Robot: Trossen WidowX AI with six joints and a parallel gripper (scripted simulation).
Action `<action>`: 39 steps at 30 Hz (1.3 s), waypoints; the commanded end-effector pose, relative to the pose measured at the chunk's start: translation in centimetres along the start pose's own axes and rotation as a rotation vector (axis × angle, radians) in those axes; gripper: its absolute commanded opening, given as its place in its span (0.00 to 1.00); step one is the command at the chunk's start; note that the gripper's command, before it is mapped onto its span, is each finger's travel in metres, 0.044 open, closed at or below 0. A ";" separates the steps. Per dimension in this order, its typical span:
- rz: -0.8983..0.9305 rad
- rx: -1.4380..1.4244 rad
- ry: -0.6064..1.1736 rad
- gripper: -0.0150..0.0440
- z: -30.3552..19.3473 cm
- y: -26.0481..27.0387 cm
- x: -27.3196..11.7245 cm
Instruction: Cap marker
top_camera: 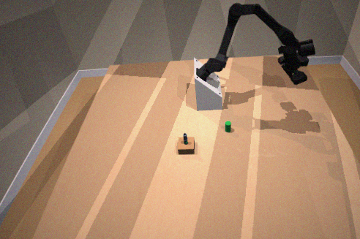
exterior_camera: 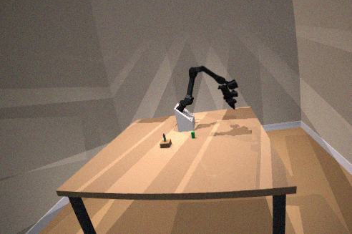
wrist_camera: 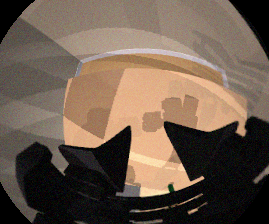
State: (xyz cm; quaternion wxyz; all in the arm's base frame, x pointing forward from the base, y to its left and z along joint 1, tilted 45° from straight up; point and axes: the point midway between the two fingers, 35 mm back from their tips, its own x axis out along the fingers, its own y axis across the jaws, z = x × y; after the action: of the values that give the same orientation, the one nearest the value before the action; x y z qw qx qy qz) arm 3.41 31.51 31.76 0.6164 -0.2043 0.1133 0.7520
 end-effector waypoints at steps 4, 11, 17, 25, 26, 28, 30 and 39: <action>-0.130 0.520 0.192 0.66 -10.1 -7.5 0.7; -0.272 1.119 0.271 0.66 -20.5 -12.2 -2.1; -0.373 1.664 0.237 0.66 -28.5 -13.0 -5.7; -0.425 2.262 0.081 0.66 -34.8 -11.2 -9.4; -0.425 2.262 0.081 0.66 -34.8 -11.2 -9.4; -0.425 2.262 0.081 0.66 -34.8 -11.2 -9.4; -0.425 2.262 0.081 0.66 -34.8 -11.2 -9.4; -0.424 2.262 0.080 0.66 -35.8 -11.4 -6.3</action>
State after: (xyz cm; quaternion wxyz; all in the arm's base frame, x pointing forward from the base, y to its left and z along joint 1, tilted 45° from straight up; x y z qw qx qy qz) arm 22.03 11.94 4.97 0.5654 0.4246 0.7005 0.0961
